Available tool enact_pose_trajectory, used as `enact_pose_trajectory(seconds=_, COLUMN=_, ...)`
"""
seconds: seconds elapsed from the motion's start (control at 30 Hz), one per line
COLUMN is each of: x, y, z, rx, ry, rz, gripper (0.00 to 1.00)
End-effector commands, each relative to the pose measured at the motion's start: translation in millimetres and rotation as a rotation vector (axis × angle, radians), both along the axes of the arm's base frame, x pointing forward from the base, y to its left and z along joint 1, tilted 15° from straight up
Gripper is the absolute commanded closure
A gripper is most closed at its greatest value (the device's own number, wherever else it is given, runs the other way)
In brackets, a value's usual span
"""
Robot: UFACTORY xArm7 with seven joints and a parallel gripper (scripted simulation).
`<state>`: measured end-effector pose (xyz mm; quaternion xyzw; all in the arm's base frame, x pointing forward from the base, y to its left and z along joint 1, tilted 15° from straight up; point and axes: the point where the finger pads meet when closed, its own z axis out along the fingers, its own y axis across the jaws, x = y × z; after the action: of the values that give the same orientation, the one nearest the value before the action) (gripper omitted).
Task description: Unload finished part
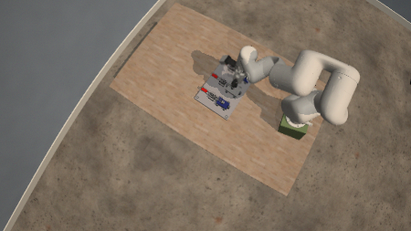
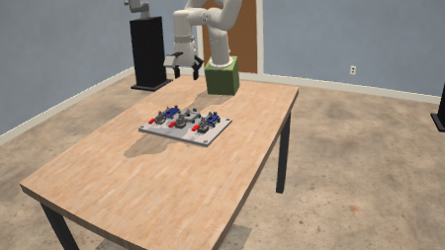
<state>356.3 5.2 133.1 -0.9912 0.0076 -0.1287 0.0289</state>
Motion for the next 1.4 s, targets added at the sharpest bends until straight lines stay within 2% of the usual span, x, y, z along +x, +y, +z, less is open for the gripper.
enact_pose_trajectory(seconds=0.0, x=1.6, y=0.4, z=0.7, rx=-0.008, ry=0.006, rz=-0.014, gripper=0.0)
enact_pose_trajectory(seconds=0.07, x=1.6, y=0.4, z=0.7, rx=-0.008, ry=0.006, rz=-0.014, gripper=0.0)
enact_pose_trajectory(seconds=0.1, x=1.6, y=0.4, z=0.7, rx=-0.008, ry=0.006, rz=-0.014, gripper=1.0)
enact_pose_trajectory(seconds=1.37, x=1.6, y=0.4, z=0.7, rx=-0.008, ry=0.006, rz=-0.014, gripper=1.0)
